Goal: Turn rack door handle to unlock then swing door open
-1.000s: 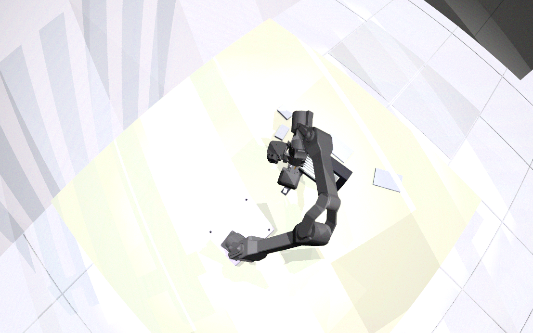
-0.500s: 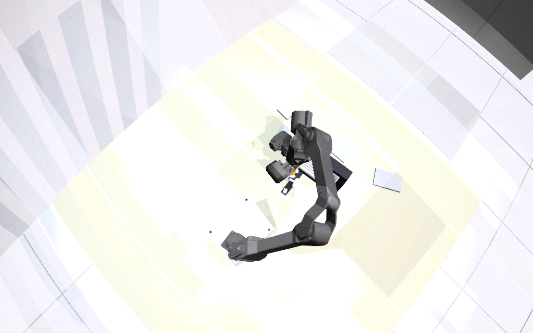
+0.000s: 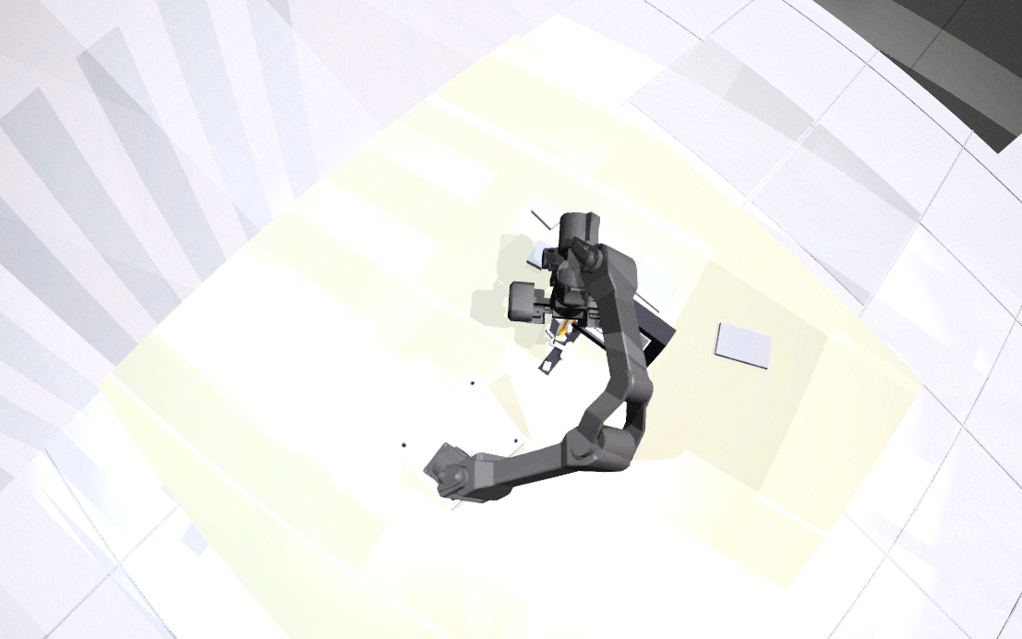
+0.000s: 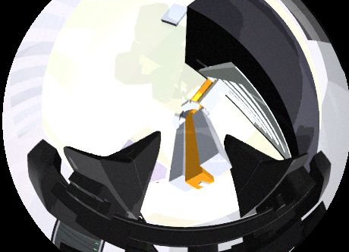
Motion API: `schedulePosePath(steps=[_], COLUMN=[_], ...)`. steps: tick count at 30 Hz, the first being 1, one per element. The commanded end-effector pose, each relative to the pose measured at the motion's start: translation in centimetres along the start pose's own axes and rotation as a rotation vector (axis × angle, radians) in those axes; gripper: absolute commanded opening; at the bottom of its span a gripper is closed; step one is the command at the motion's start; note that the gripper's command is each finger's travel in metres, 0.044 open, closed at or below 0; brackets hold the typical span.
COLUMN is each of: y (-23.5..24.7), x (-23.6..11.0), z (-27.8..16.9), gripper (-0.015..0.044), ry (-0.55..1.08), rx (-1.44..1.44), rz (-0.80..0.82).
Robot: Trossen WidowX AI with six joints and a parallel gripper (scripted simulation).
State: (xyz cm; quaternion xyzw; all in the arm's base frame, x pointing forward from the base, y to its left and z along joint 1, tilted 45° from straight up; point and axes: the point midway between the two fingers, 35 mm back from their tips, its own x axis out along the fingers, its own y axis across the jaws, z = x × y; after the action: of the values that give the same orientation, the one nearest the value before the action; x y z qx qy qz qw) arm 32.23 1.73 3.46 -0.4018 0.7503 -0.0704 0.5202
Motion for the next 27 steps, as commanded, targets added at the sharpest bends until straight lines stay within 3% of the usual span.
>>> schedulePosePath(steps=[1,27], y=[-0.04,-0.04], x=[-0.01,0.0], z=[0.03,0.03], gripper=[0.0289,0.0289], ry=[-0.003,-0.005], rx=[0.285,1.573], rz=[-0.003,-0.002])
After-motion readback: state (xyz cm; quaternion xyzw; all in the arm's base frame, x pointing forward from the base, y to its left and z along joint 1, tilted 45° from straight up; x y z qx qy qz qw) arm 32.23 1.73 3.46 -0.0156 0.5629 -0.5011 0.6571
